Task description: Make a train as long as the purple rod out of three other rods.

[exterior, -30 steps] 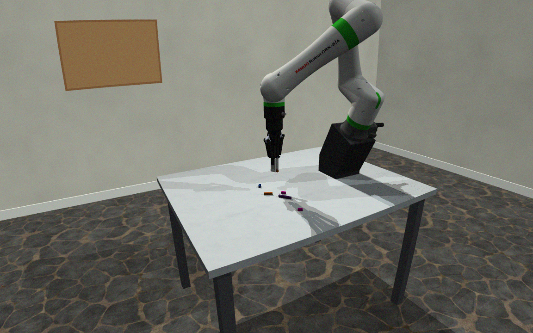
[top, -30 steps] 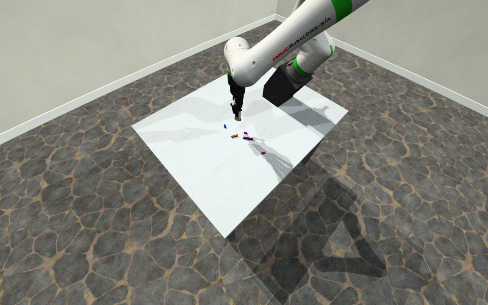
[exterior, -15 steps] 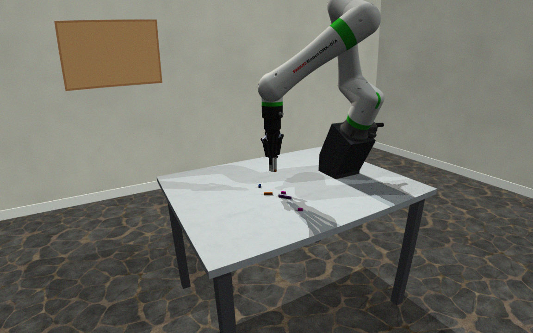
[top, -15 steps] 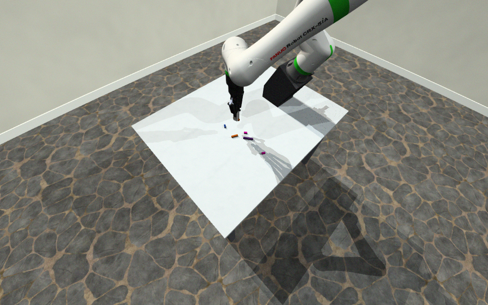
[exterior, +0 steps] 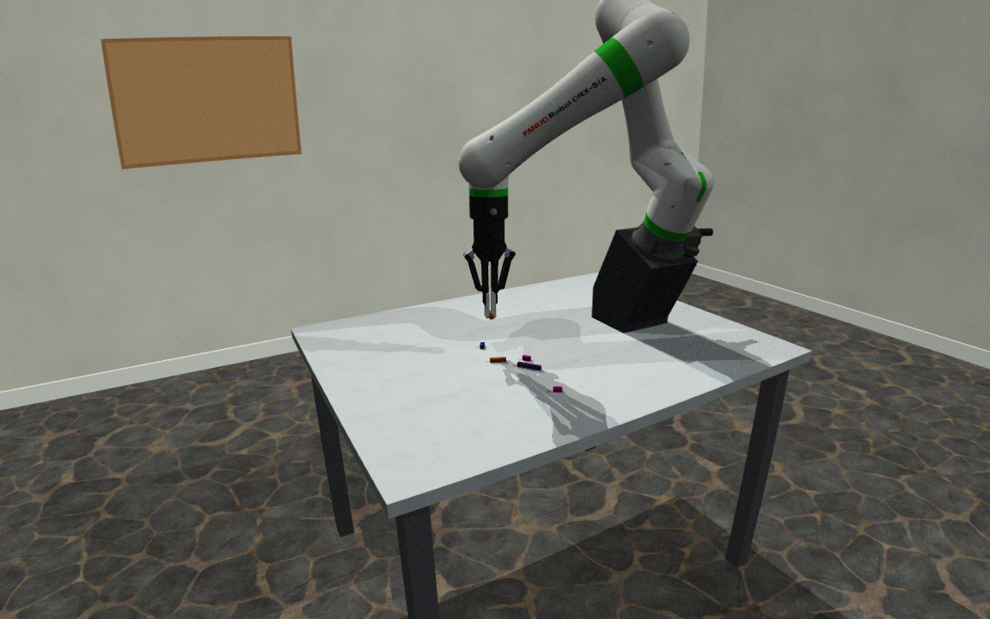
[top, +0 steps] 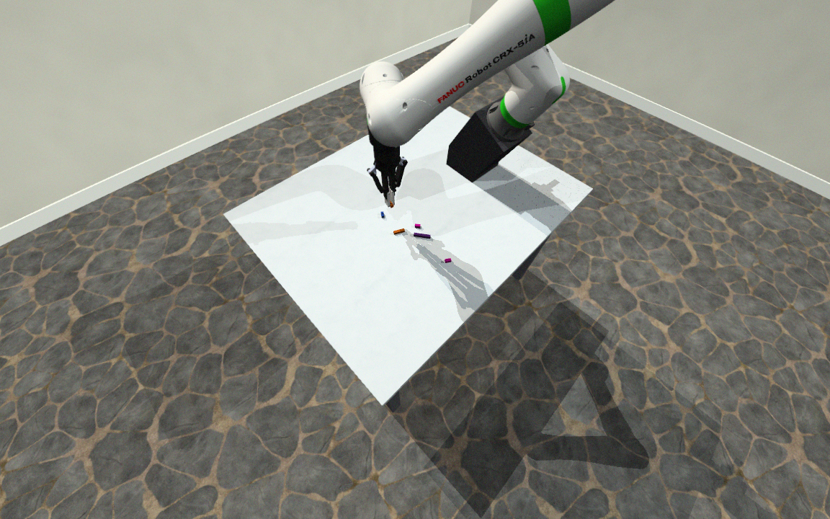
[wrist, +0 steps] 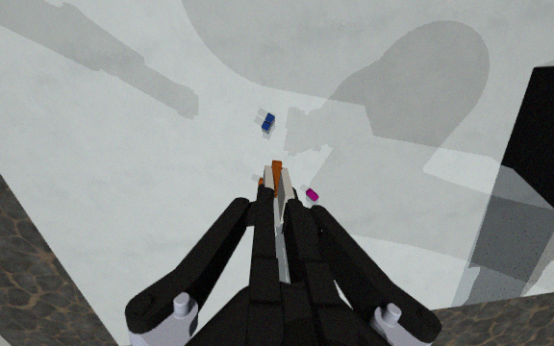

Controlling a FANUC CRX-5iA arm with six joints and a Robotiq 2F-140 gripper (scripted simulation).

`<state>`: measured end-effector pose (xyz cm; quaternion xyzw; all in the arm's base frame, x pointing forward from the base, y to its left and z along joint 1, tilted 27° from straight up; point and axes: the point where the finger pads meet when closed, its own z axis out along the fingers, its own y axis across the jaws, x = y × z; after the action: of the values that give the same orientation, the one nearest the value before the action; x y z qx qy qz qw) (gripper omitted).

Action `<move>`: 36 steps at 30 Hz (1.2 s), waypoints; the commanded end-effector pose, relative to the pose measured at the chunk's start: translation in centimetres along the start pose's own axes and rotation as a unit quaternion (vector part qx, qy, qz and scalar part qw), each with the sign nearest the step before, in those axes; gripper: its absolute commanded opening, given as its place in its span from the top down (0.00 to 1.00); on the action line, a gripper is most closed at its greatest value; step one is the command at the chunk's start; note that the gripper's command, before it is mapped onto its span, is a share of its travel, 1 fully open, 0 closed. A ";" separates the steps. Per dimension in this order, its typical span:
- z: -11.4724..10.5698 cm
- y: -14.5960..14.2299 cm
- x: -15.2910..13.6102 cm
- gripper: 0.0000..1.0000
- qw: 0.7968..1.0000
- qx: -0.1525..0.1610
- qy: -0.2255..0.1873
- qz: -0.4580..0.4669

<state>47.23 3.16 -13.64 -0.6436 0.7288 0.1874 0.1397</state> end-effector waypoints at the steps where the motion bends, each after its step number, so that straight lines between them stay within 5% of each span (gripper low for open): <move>1: 0.0 -1.1 0.6 0.97 0.996 -0.004 0.005 0.083; 8: 0.0 -2.5 1.4 0.97 0.982 -0.003 0.006 0.187; 28: 0.4 -2.5 1.4 0.97 0.982 -0.003 0.006 0.188; 36: 2.8 -2.5 1.4 0.97 0.982 -0.003 0.006 0.188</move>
<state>49.41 2.64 -16.45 -0.4966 0.8369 0.2091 0.0957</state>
